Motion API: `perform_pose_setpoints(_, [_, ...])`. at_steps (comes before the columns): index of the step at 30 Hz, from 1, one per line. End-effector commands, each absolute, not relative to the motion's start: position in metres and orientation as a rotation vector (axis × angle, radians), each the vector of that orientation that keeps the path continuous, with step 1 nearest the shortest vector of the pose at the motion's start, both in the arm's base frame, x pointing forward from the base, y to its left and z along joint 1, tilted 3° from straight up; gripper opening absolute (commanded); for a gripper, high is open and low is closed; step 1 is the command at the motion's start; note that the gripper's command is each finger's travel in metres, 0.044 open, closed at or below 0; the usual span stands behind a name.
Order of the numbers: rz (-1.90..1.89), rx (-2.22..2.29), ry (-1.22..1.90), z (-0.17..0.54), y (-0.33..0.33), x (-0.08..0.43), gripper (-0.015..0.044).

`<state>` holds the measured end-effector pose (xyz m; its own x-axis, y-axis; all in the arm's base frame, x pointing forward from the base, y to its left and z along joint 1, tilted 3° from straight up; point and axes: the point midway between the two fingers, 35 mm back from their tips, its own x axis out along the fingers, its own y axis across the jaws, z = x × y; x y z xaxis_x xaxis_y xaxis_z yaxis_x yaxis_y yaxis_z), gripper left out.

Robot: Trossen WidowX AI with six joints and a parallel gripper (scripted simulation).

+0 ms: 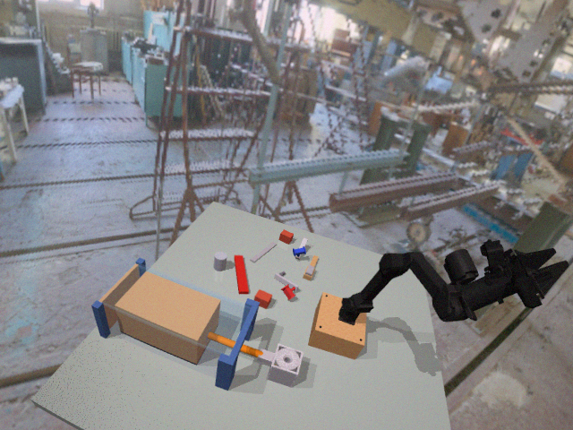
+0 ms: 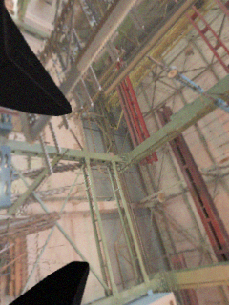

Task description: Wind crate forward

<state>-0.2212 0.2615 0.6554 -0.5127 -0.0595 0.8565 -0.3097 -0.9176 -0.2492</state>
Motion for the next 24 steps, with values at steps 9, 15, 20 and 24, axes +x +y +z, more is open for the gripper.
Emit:
perform_pose_setpoints(9, [2.395,1.235,-0.548,0.639,0.325,-0.183,0.0440])
perform_pose_setpoints(15, [2.233,1.018,-0.516,0.615,0.383,-0.131,0.0440])
perform_pose_setpoints(20, [2.087,0.850,-0.478,0.591,0.423,-0.077,0.0440])
perform_pose_setpoints(24, [1.996,0.741,-0.421,0.569,0.444,-0.032,0.0440])
